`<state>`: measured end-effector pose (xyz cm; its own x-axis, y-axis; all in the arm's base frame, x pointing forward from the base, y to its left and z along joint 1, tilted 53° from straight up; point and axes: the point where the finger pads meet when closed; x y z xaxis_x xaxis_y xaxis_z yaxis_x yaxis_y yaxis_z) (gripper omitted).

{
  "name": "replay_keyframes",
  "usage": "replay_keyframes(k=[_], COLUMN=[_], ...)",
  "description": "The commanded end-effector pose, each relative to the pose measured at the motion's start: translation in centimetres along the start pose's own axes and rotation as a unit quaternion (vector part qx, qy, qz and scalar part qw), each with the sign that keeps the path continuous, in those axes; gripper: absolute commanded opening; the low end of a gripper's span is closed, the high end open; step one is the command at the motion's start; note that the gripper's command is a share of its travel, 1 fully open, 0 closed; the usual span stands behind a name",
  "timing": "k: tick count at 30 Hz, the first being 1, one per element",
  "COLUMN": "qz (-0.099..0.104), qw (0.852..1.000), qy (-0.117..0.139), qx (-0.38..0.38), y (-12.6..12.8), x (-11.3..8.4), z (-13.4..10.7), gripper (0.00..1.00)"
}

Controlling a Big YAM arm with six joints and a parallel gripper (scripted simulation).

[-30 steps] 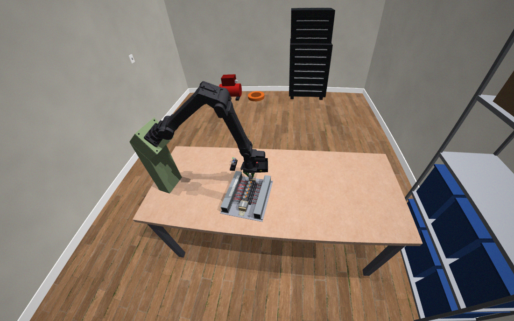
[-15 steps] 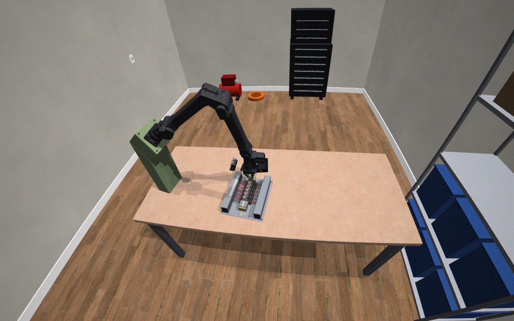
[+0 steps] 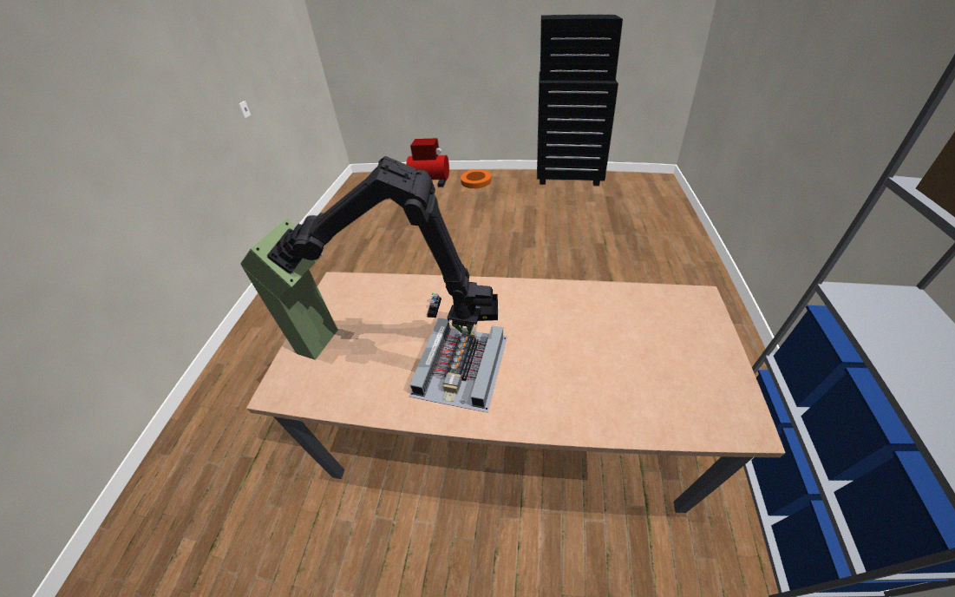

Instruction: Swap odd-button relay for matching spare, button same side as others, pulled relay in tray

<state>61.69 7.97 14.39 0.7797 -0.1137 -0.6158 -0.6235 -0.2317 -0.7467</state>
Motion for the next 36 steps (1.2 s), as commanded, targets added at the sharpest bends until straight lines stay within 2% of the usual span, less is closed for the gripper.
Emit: replay_keyframes(k=[1, 4, 13, 22, 36], qz=[-0.016, -0.019, -0.011, -0.02, -0.015], qw=[1.0, 1.0, 1.0, 1.0, 1.0], qy=[0.0, 0.001, 0.001, 0.0, -0.001], qx=[0.002, 0.003, 0.002, 0.002, 0.001], y=[-1.5, -1.7, -1.0, -1.8, -1.4], x=[-0.4, -0.3, 0.6, 0.0, 0.6], z=[-0.4, -0.5, -0.5, -0.4, -0.3], gripper=[0.0, 0.0, 0.0, 0.0, 0.0])
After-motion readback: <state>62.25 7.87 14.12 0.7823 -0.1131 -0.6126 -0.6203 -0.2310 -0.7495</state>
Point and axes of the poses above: the point where the finger pads meet when closed, its own x axis out along the fingers, its own y axis across the jaws, z = x × y, and after that the axes turned 13 degrees about -x, right-handed
